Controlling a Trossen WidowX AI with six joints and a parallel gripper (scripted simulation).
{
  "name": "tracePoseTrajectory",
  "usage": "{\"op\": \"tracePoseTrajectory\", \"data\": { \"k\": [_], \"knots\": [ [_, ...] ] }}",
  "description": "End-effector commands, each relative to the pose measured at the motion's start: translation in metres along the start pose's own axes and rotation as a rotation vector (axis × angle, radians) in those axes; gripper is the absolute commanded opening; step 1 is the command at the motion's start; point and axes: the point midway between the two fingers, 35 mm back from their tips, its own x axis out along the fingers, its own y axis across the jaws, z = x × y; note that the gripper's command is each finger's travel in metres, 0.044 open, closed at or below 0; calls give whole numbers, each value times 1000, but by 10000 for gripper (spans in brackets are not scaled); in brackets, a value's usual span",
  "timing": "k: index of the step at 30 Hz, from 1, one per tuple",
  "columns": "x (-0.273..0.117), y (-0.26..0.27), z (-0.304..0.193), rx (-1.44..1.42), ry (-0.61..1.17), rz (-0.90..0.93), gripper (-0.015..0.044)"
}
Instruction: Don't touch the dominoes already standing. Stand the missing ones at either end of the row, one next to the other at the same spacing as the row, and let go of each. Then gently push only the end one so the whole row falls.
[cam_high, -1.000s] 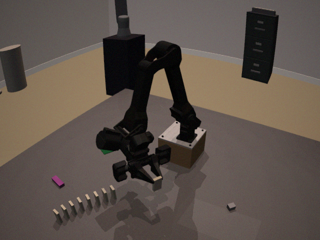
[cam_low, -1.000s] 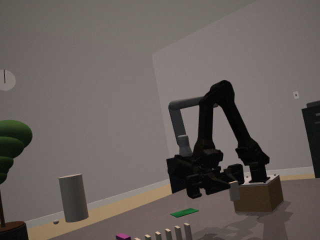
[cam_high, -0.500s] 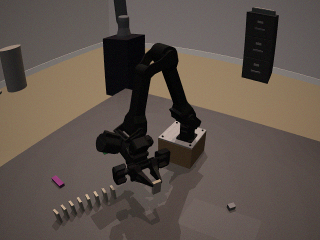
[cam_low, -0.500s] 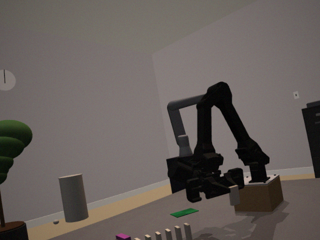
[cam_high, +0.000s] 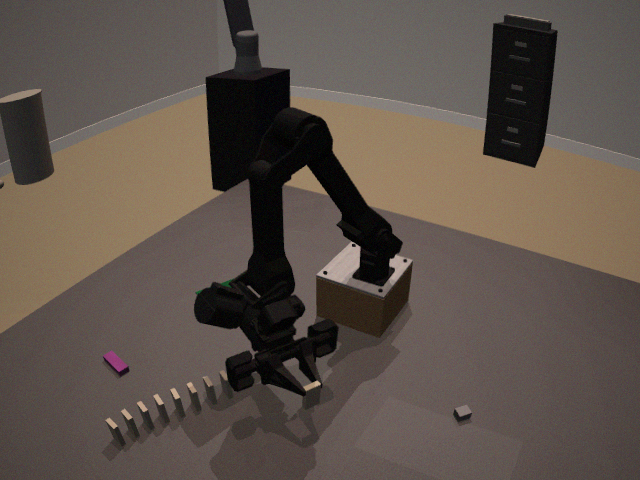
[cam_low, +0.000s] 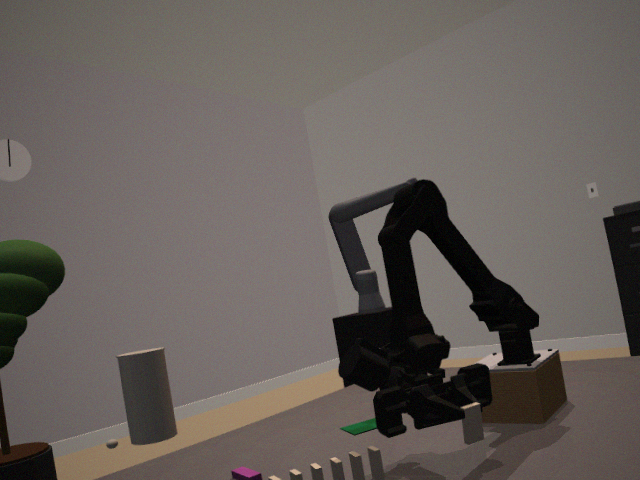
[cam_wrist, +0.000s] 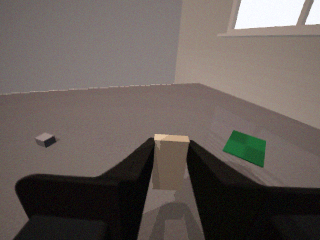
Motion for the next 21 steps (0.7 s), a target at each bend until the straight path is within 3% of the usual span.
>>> {"op": "tracePoseTrajectory", "data": {
  "k": [1, 21],
  "knots": [
    [2, -1, -10, 2, 4, -3, 107],
    [9, 10, -60, 7, 5, -5, 107]
  ]
}}
